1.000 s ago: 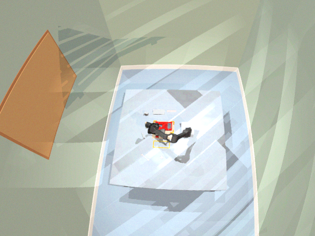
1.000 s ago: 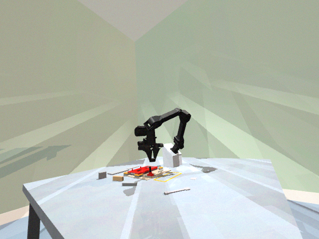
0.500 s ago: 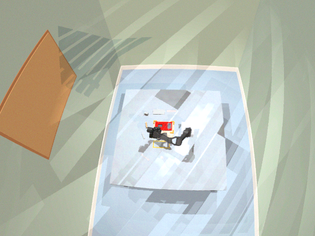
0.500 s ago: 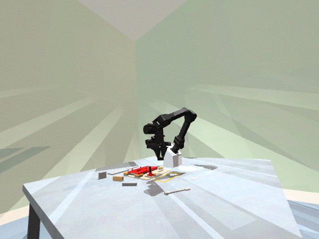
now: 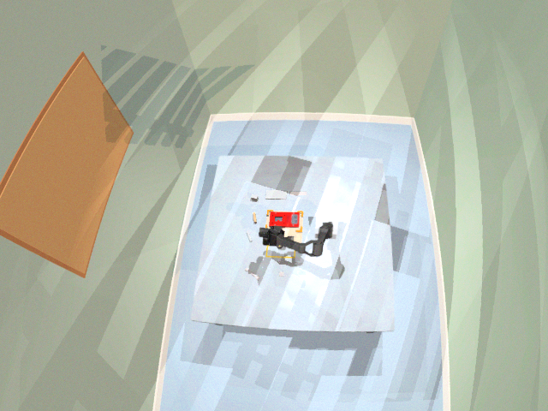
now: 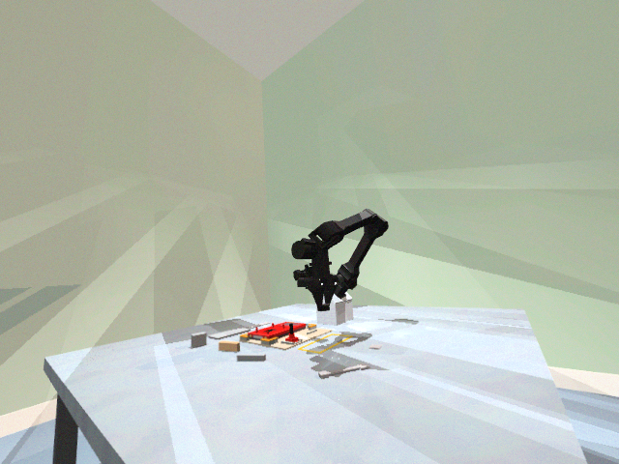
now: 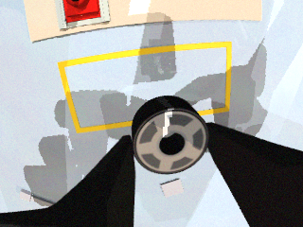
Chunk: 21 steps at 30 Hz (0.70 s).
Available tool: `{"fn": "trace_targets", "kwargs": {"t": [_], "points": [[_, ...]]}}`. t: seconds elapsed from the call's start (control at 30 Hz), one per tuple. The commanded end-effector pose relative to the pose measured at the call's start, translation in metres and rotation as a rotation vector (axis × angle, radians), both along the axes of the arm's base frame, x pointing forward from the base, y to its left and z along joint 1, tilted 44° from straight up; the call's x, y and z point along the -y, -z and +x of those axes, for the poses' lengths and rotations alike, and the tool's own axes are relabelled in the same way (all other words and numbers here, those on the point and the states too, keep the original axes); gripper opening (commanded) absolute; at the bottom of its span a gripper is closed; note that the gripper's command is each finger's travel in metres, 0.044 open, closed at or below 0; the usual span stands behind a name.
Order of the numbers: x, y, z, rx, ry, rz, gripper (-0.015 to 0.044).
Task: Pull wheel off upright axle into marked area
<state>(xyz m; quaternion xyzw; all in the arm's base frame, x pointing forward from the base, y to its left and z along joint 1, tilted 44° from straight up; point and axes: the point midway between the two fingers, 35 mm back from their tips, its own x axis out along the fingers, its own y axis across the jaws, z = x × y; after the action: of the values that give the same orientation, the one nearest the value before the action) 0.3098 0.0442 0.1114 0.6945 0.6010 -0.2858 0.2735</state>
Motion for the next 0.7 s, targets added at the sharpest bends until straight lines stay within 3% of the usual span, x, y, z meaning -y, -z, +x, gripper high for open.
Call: {"fn": "trace_targets", "kwargs": {"t": [0.0, 0.67], "points": [[-0.006, 0.005, 0.0, -0.003, 0.002, 0.004, 0.0], [-0.068, 0.069, 0.01, -0.002, 0.002, 0.007, 0.0]]}}
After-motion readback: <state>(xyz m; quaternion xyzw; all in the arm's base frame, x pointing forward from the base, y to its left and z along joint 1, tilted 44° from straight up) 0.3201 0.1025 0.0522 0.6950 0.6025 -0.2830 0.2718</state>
